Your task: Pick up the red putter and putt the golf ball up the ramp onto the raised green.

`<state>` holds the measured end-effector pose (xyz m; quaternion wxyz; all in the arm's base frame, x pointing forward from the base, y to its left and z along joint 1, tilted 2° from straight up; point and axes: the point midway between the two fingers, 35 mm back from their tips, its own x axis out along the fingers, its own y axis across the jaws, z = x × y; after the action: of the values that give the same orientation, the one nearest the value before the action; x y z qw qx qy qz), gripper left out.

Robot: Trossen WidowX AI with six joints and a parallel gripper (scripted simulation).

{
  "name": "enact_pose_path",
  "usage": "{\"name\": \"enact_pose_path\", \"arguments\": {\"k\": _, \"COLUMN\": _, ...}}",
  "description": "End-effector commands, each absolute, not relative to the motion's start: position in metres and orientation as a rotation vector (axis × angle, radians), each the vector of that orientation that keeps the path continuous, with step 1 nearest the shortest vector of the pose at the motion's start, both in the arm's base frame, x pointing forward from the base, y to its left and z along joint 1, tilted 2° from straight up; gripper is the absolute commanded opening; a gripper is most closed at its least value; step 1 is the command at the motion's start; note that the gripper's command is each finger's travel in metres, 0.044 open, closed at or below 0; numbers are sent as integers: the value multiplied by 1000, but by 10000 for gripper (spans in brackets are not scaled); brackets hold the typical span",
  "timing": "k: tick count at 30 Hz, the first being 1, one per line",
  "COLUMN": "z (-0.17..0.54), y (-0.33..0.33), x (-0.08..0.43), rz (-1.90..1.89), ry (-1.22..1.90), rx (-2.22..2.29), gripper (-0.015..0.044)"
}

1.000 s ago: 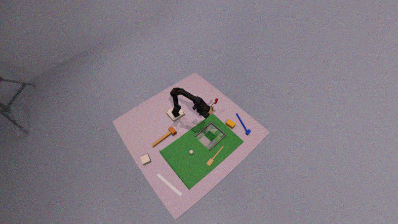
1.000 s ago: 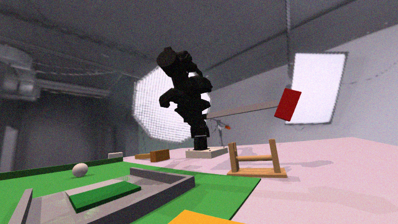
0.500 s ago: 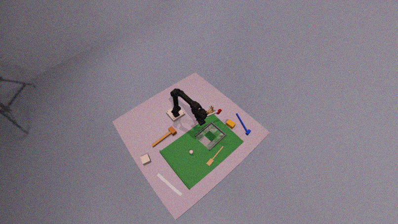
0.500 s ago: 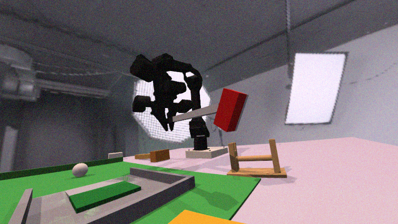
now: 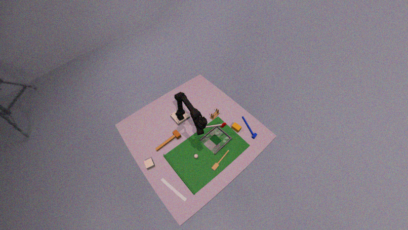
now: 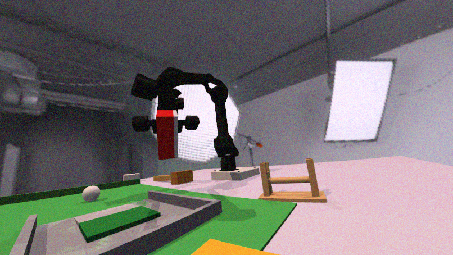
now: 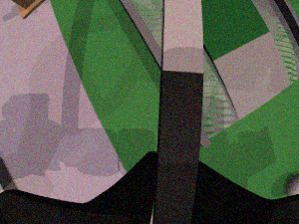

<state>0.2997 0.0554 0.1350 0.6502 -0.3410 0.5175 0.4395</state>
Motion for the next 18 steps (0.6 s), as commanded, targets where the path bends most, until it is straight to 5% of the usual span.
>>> {"name": "enact_pose_path", "arguments": {"k": 1, "z": 138, "y": 33, "x": 308, "rz": 918, "ry": 1209, "rx": -725, "gripper": 0}}
{"name": "enact_pose_path", "arguments": {"k": 18, "z": 141, "y": -69, "x": 312, "rz": 590, "ry": 1375, "rx": -487, "gripper": 0}}
